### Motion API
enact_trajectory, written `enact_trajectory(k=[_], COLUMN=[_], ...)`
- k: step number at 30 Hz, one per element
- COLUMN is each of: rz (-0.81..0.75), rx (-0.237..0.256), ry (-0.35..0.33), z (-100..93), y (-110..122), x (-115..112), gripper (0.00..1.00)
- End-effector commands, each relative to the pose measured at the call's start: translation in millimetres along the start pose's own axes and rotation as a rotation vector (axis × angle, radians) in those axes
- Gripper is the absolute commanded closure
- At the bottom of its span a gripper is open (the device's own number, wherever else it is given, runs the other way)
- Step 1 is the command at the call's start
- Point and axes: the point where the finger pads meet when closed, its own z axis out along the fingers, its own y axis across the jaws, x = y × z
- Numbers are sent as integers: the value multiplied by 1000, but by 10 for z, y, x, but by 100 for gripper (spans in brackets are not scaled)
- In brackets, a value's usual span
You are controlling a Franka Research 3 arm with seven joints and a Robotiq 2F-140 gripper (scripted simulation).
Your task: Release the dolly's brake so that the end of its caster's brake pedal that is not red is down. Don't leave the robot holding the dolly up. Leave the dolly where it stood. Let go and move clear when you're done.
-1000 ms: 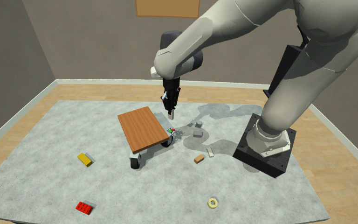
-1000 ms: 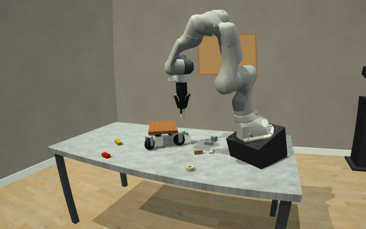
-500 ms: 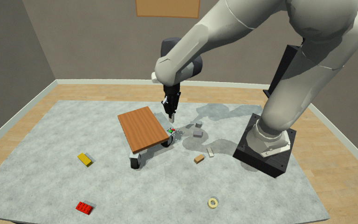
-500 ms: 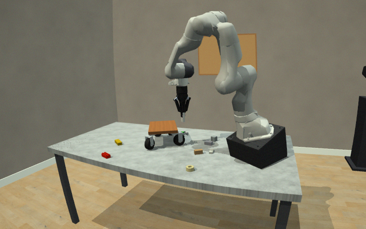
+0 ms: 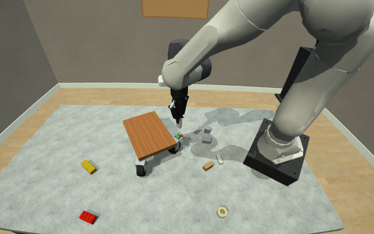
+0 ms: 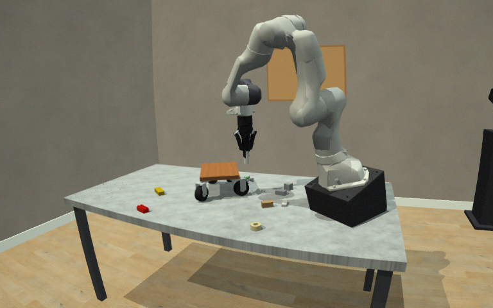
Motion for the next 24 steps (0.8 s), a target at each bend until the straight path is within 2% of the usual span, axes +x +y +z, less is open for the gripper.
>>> enact_trajectory(k=[1,15,24], rz=[0,0,-1], rx=[2,2,5], ry=[0,0,1], z=[10,17,88], y=[-15,-15,-16], x=[3,3,5], gripper=[100,100,100])
